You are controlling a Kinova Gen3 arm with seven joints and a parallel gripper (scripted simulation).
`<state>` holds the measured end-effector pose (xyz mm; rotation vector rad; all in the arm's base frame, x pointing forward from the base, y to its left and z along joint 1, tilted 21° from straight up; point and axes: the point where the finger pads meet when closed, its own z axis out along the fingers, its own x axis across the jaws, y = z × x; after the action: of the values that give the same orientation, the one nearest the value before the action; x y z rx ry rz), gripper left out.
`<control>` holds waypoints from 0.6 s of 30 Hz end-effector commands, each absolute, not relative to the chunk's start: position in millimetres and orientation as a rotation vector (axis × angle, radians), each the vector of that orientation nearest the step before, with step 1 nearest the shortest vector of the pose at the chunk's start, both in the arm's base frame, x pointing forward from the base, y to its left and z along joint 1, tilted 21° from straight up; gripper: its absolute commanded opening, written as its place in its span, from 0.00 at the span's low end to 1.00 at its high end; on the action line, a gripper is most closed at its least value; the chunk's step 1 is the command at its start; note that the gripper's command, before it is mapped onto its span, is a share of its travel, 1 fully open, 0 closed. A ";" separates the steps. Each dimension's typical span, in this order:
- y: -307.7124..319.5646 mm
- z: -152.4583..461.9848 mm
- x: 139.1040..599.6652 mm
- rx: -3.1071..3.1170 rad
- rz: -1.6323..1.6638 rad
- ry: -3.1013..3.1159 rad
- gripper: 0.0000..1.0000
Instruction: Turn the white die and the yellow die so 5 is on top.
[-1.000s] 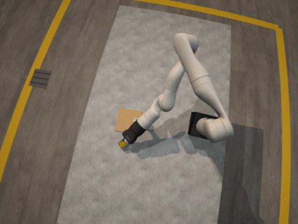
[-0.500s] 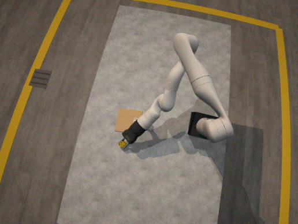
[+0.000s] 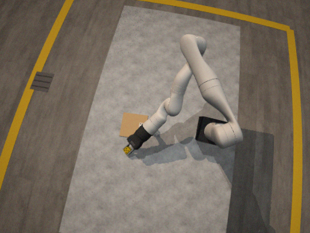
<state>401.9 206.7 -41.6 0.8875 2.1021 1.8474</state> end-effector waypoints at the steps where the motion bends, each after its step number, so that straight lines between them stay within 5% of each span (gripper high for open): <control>1: 207.4 -42.0 402.2 0.867 1.843 2.102 0.57; 11: 207.4 -42.0 402.2 0.867 1.843 2.102 0.57; 18: 207.4 -42.0 402.2 0.867 1.843 2.102 0.69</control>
<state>401.9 206.7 -41.6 0.8874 2.1021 1.8474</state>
